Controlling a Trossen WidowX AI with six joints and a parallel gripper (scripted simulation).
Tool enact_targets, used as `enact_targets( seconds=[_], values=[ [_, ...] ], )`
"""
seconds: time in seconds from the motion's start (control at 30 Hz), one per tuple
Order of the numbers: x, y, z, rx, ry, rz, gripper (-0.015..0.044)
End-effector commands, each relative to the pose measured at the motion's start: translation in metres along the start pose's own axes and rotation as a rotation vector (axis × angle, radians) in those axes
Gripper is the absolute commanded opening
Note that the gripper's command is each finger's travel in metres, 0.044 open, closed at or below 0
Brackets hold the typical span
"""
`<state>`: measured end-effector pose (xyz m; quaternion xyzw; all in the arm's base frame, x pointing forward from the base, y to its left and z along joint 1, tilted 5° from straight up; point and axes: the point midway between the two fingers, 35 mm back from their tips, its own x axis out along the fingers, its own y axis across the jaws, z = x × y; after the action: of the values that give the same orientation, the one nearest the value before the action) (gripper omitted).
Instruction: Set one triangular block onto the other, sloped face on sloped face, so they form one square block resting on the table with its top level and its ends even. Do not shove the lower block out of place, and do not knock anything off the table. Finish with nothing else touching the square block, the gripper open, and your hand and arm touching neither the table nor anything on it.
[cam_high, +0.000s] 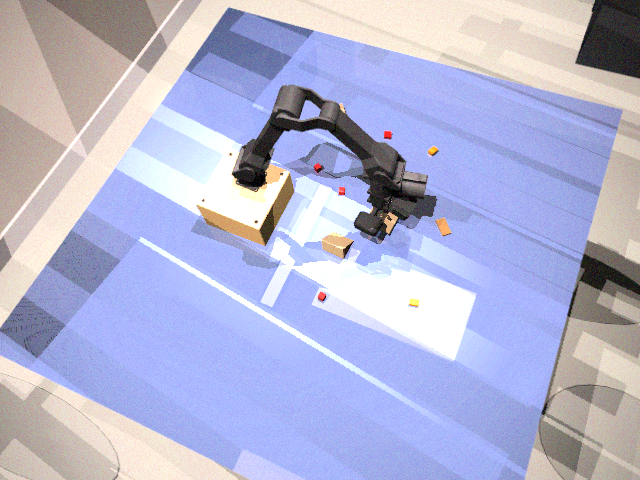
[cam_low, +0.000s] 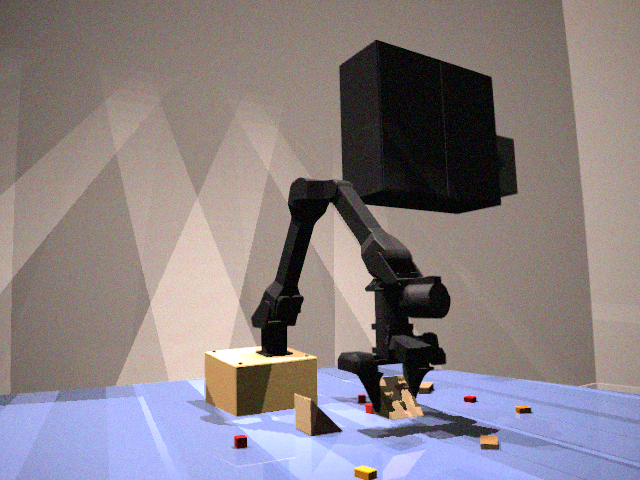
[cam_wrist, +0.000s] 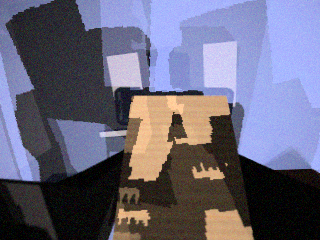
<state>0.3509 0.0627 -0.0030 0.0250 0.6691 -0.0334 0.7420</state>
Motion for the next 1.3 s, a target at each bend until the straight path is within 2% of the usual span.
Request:
enact_targets(
  seconds=[0.0,1.27],
  values=[
    [-0.0001,-0.0003,0.0,-0.091,0.0,-0.002,0.0],
    [0.0001,-0.0014,0.0007,-1.117,0.003,-0.011,0.0]
  ],
)
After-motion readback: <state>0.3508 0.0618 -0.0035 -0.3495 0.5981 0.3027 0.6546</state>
